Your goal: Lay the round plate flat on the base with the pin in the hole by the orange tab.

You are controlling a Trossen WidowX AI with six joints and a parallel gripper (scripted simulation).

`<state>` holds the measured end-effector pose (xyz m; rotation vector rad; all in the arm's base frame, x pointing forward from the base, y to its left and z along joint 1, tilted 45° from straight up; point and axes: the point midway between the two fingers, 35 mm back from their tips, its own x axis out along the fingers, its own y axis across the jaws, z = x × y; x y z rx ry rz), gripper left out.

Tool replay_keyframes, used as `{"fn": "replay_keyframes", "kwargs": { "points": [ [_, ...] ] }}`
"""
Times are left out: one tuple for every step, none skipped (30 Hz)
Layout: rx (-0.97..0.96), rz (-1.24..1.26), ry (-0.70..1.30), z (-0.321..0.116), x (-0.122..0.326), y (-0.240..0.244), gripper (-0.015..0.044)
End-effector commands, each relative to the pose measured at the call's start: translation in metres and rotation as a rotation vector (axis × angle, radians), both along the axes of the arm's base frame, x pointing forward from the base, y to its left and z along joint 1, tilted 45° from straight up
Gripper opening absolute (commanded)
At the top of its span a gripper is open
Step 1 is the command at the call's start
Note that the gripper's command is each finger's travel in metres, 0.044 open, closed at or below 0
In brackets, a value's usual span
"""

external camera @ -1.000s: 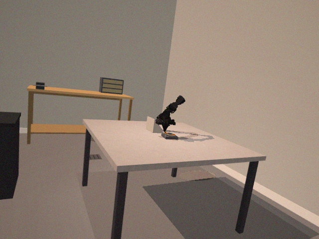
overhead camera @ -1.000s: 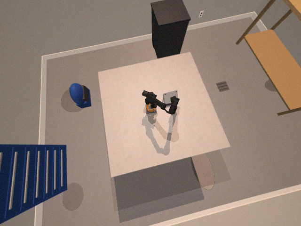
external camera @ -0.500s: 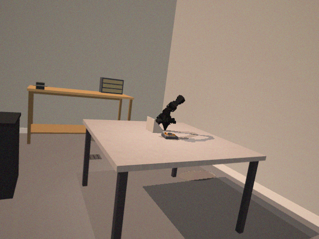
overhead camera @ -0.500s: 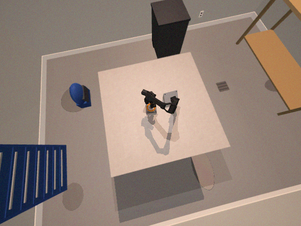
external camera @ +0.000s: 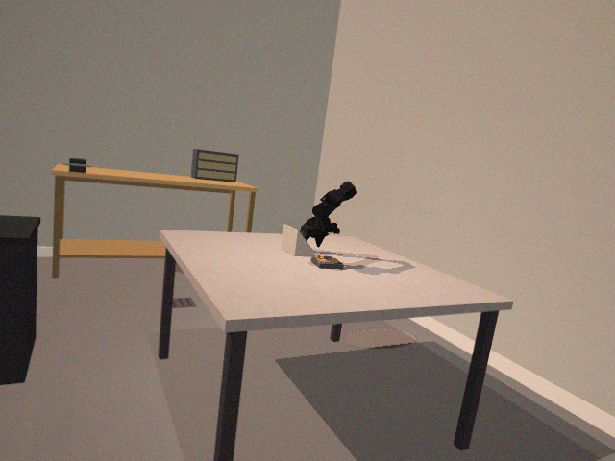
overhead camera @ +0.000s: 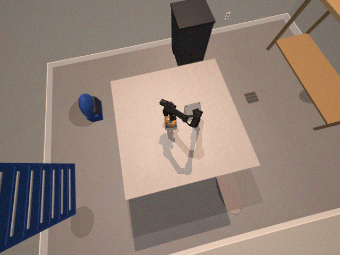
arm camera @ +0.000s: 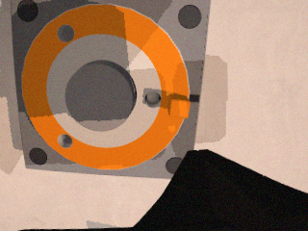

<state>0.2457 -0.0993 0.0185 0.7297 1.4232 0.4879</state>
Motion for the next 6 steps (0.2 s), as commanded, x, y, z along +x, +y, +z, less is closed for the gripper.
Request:
{"fn": "replay_keyframes", "kwargs": {
  "points": [
    [0.0, -0.004, 0.001, -0.0005, 0.0002, -0.0001, 0.0],
    [0.0, -0.004, 0.001, -0.0005, 0.0002, -0.0001, 0.0],
    [0.0, -0.004, 0.001, -0.0005, 0.0002, -0.0001, 0.0],
    [0.0, -0.004, 0.001, -0.0005, 0.0002, -0.0001, 0.0],
    [0.0, -0.004, 0.001, -0.0005, 0.0002, -0.0001, 0.0],
    [0.0, -0.004, 0.001, -0.0005, 0.0002, -0.0001, 0.0]
  ]
}}
